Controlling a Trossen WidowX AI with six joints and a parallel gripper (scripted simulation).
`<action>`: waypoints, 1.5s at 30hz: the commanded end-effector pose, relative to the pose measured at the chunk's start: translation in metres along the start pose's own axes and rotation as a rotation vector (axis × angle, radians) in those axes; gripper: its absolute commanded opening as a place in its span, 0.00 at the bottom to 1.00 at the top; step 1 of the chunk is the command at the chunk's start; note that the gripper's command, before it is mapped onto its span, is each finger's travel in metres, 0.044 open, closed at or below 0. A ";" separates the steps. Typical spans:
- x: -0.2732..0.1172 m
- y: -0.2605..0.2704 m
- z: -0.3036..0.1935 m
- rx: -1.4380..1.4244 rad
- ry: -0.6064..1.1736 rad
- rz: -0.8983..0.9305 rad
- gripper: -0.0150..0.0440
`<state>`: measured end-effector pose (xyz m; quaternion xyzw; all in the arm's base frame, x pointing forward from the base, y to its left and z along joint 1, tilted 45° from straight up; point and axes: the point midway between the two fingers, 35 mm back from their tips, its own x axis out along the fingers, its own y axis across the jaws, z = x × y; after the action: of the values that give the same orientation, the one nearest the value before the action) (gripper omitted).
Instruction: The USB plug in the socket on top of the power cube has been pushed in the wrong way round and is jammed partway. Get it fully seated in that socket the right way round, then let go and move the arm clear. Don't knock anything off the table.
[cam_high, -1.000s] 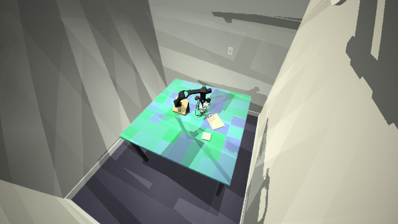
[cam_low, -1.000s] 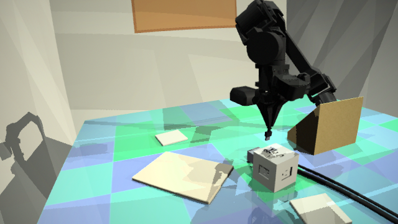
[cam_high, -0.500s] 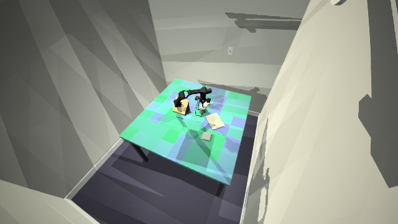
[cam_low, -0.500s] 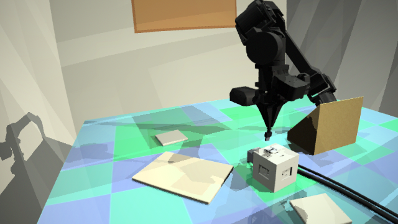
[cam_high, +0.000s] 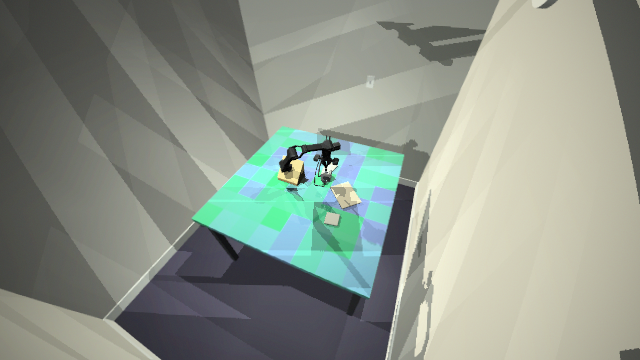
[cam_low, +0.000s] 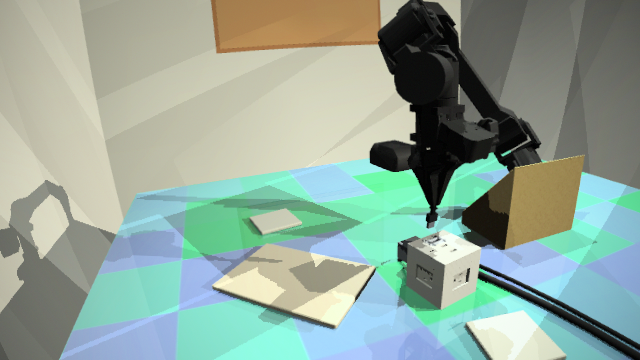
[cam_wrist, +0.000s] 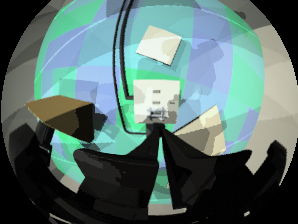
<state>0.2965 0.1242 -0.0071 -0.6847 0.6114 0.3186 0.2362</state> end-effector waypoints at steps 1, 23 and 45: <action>0.001 0.001 0.000 -0.009 -0.006 0.004 0.25; 0.004 0.002 0.002 -0.027 -0.023 0.004 0.25; 0.006 0.002 0.003 -0.045 -0.041 0.005 0.25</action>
<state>0.2958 0.1222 -0.0126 -0.6826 0.6016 0.3424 0.2341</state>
